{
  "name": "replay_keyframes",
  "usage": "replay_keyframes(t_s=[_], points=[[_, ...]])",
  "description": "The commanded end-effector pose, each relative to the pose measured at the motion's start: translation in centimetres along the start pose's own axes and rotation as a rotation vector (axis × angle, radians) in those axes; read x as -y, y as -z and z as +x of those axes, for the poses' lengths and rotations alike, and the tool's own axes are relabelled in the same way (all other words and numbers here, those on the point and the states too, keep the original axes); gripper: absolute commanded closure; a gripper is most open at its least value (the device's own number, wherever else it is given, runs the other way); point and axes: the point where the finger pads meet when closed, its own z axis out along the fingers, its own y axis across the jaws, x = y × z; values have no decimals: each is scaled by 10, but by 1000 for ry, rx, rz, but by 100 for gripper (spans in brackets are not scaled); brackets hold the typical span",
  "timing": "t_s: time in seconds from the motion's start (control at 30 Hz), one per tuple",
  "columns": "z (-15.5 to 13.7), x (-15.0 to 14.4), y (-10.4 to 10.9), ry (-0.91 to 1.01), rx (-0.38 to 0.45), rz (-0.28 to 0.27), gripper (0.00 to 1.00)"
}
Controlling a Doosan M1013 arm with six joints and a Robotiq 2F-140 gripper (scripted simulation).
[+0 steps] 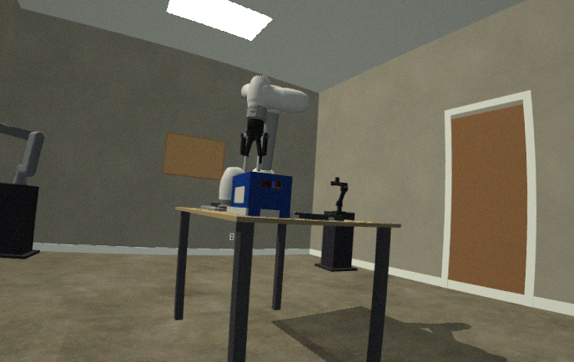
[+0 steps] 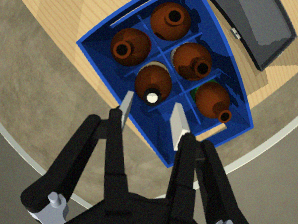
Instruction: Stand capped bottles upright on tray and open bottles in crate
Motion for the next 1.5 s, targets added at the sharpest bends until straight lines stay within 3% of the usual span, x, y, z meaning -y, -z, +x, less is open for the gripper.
replay_keyframes(t_s=[0.0,1.47], points=[[0,0,0,0,0,0,62],[0,0,-52,0,0,0,62]])
